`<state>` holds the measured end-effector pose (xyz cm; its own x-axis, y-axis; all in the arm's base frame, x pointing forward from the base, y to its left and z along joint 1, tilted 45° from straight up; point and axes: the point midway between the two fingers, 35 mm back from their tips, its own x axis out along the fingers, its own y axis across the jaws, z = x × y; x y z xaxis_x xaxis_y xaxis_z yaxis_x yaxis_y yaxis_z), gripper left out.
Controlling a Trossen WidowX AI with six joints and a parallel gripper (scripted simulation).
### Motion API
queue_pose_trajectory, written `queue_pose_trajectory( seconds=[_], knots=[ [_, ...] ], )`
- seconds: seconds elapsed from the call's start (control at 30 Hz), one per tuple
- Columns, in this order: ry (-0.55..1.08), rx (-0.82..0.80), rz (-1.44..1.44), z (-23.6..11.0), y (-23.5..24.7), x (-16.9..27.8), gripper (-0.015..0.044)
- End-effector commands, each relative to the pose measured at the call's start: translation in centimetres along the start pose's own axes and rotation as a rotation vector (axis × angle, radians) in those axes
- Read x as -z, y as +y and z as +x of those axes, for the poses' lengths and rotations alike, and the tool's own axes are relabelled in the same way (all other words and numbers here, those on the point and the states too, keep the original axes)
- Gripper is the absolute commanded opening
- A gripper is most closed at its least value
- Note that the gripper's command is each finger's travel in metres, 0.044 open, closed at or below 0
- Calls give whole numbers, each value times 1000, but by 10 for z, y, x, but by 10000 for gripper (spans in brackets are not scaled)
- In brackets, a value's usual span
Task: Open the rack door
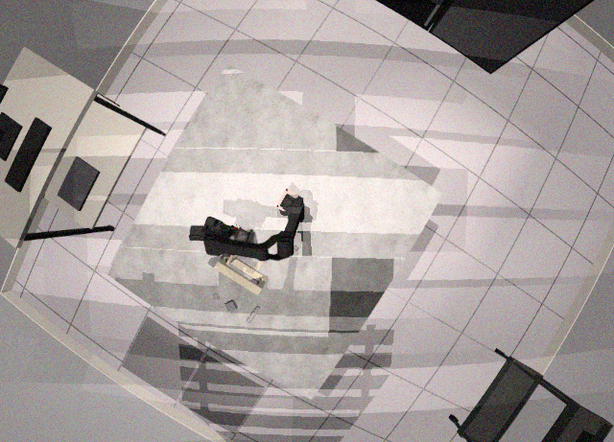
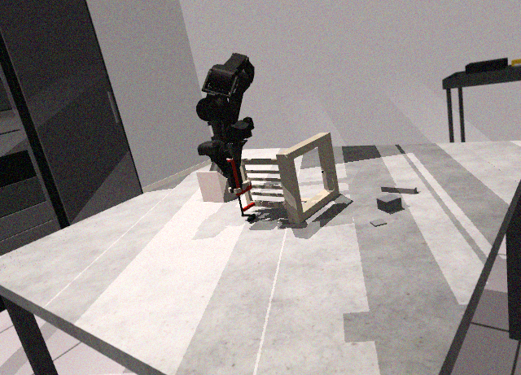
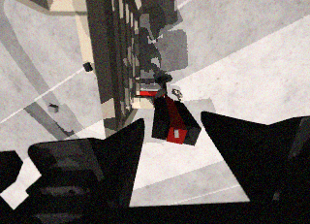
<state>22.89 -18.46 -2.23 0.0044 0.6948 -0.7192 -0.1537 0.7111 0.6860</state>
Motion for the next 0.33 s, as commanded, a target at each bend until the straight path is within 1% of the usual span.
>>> queue_pose_trajectory(
  seconds=[0.0,0.3],
  knots=[
    [5,3,-3,-6,-1,0,295],
    [6,3,-3,-17,-1,0,295]
  ],
)
